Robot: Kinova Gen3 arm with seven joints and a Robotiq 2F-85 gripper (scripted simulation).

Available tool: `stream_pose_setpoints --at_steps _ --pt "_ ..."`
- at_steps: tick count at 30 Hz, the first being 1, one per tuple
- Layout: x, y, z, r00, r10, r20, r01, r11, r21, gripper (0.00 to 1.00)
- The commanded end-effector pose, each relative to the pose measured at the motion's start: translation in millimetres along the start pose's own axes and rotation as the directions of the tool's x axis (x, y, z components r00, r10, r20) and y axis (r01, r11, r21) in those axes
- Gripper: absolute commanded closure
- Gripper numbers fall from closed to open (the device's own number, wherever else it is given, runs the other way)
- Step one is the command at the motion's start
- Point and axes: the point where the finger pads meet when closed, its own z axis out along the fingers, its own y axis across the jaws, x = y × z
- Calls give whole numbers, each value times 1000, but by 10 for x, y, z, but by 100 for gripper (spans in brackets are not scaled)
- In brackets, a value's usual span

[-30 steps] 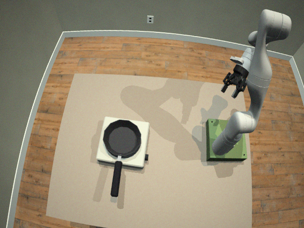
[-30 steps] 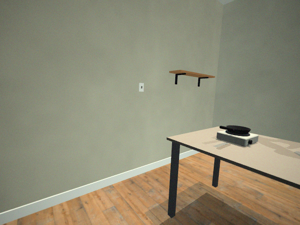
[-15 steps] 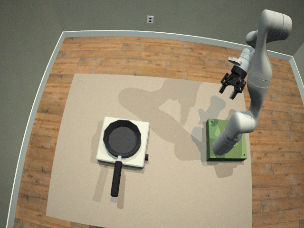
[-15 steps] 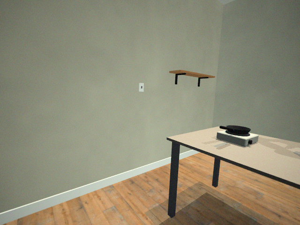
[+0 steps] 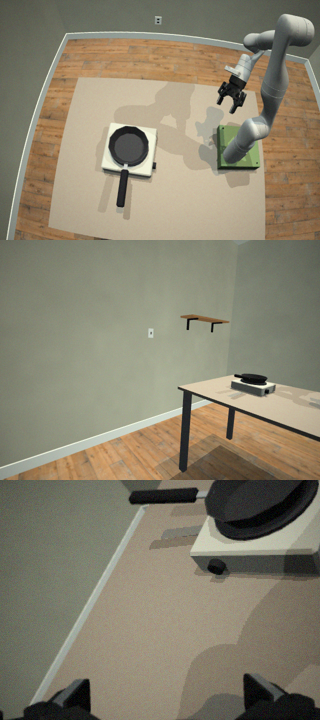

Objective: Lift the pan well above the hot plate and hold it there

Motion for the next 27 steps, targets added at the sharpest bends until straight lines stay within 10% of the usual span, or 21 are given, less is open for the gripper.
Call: stream_pose_setpoints --at_steps 1,13,27 --pt "219 -41 197 994 -88 64 88 996 2 0" --pt "827 -3 923 922 -299 244 307 952 7 0" --pt "1601 36 1838 728 -521 445 553 830 67 0"
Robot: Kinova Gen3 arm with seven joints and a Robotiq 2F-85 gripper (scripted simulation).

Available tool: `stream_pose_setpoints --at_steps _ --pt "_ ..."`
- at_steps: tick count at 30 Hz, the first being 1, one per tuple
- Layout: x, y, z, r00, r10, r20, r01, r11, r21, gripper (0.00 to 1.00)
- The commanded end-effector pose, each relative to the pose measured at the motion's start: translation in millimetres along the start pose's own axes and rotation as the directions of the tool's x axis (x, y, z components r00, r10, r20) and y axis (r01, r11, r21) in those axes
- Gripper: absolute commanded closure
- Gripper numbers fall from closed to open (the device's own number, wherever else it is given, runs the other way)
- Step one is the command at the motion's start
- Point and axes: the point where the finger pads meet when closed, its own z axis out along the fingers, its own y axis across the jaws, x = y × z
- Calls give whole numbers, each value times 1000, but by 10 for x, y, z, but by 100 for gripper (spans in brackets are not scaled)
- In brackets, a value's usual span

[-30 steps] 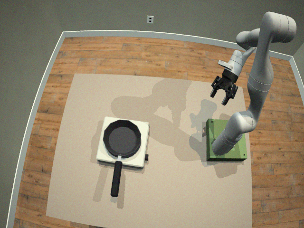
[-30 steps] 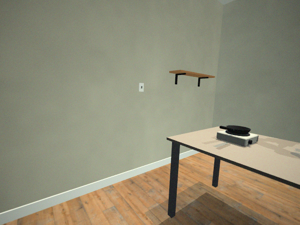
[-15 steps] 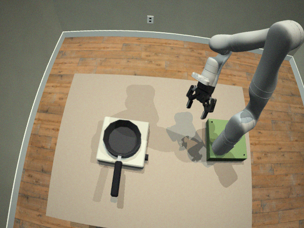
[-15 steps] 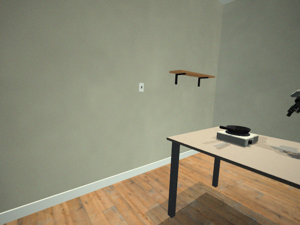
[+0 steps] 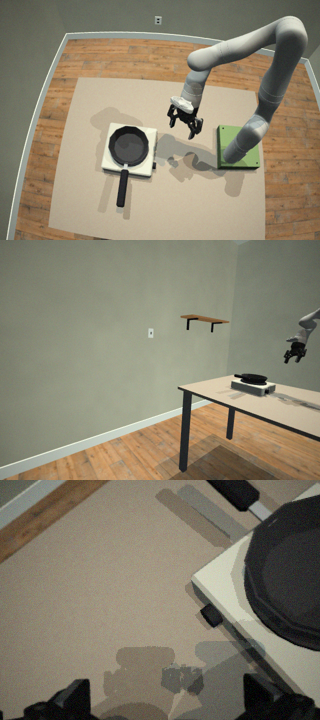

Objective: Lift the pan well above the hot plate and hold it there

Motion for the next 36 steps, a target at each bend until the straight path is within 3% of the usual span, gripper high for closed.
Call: stream_pose_setpoints --at_steps 1,10,13,16,19,25,36 --pt "252 15 160 996 -80 36 79 996 28 0" --pt "893 306 527 948 -264 179 264 964 24 0" --pt "893 306 527 948 -264 179 264 964 24 0" --pt "1171 421 690 911 -336 238 339 940 27 0" --pt "1260 458 744 897 -358 257 364 931 28 0" --pt "1646 621 977 825 -450 340 465 884 41 0" --pt "2031 808 1194 735 -534 417 558 826 74 0"
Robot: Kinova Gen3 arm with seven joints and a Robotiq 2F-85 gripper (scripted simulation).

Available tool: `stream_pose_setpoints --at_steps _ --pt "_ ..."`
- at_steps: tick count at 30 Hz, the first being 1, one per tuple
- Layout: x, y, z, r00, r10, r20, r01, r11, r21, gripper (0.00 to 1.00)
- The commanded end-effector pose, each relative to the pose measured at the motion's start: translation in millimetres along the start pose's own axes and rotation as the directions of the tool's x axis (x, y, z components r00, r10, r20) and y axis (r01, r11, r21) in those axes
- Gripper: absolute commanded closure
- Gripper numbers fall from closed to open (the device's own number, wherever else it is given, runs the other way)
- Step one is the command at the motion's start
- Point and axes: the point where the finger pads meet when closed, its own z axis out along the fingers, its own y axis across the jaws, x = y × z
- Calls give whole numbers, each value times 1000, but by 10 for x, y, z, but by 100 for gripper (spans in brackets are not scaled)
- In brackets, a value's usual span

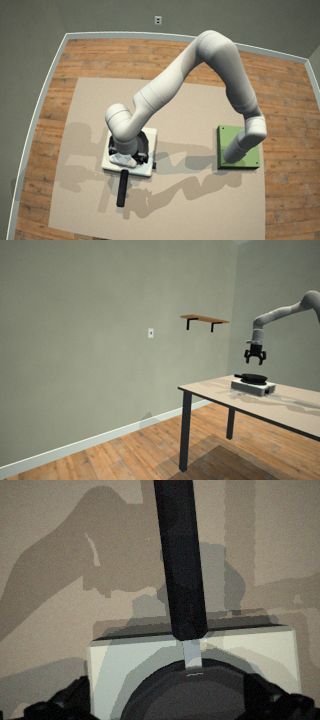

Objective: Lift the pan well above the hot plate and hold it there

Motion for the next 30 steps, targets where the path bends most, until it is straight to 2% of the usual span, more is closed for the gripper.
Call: stream_pose_setpoints --at_steps 1,9,22,28,30 --pt "219 73 93 999 -44 9 44 999 15 0" --pt "333 218 126 995 -88 42 88 996 12 0" --pt "352 242 136 994 -95 48 95 995 12 0" --pt "349 243 221 994 -95 48 95 995 12 0" --pt "344 242 314 994 -96 48 95 995 12 0"
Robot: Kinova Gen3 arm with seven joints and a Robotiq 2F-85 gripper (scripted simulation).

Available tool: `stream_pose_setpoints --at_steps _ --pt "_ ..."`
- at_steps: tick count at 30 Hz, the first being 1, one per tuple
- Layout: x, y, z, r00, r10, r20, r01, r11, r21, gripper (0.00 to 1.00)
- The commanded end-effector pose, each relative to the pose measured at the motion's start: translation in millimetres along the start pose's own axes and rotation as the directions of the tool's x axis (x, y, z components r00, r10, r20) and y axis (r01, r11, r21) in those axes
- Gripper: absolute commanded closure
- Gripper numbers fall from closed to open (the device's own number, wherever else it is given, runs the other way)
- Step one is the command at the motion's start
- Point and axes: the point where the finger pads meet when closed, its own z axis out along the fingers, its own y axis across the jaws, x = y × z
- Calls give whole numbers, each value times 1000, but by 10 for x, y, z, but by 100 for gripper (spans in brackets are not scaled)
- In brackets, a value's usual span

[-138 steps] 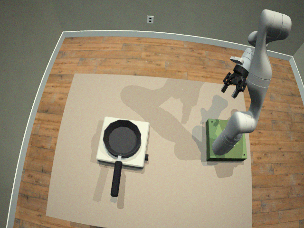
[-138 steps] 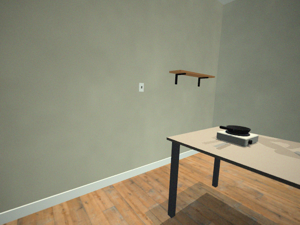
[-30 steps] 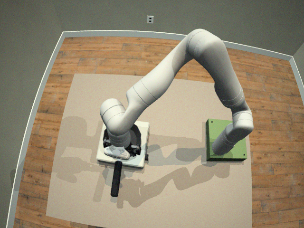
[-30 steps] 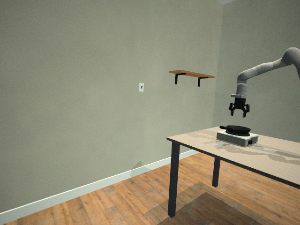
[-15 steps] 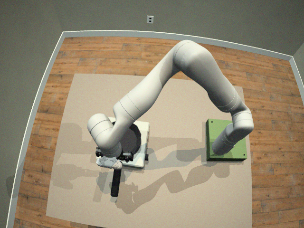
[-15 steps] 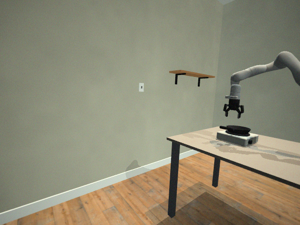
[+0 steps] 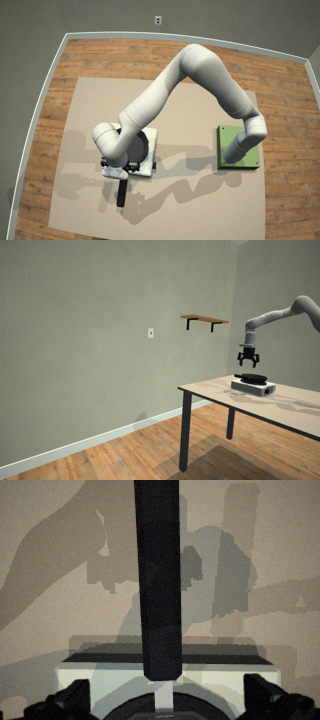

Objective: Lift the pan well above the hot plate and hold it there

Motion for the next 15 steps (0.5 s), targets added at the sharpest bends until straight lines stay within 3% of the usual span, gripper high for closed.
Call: stream_pose_setpoints --at_steps 1,10,15 --pt "-1 -18 132 1000 -2 1 2 1000 6 0" --pt "-3 -31 736 1000 -2 0 2 1000 7 0" --pt "-4 -35 843 1000 -2 0 2 1000 7 0"
